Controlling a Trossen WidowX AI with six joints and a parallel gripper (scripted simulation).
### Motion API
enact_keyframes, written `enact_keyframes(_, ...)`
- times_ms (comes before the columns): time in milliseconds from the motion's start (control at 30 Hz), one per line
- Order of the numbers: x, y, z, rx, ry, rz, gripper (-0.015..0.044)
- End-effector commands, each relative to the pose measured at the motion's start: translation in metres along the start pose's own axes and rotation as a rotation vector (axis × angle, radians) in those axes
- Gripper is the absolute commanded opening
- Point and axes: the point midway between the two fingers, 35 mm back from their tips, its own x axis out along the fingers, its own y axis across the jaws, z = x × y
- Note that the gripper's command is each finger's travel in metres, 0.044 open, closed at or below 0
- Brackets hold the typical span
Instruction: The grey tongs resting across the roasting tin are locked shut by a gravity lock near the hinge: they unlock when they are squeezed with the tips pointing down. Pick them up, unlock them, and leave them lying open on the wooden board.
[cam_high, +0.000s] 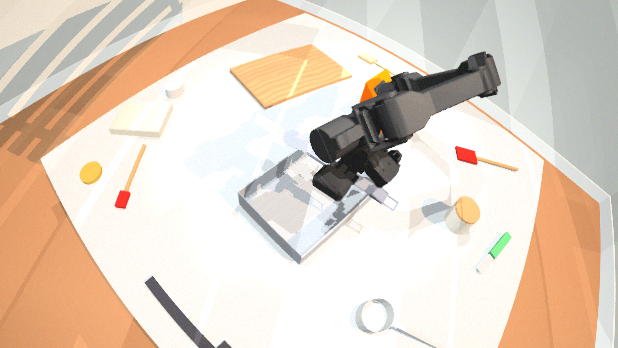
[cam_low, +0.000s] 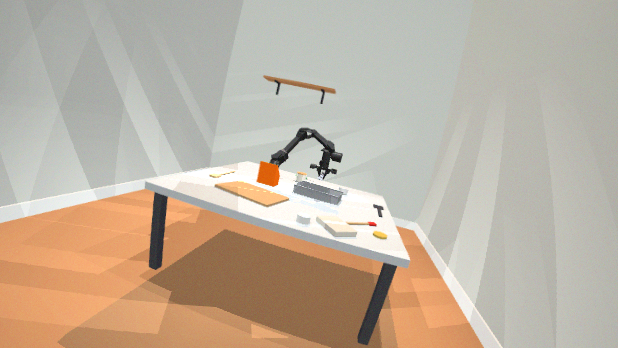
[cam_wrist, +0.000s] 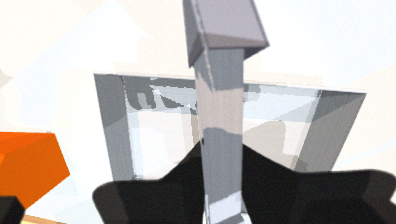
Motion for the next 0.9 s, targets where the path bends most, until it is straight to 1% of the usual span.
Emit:
enact_keyframes(0, -0.002, -0.001, 0.000, -0.008, 0.006, 0.001, -0.0150)
enact_keyframes(133, -0.002, -0.001, -0.005, 0.017, 0.004, 0.001, -0.0150)
enact_keyframes(300, -0.008, -0.004, -0.029, 0.101, 0.020, -0.004, -0.0150)
enact_keyframes(533, -0.022, -0.007, -0.080, 0.262, 0.045, -0.013, -0.0150)
enact_keyframes(867, -0.041, 0.005, -0.153, 0.498, 0.064, -0.021, -0.0150)
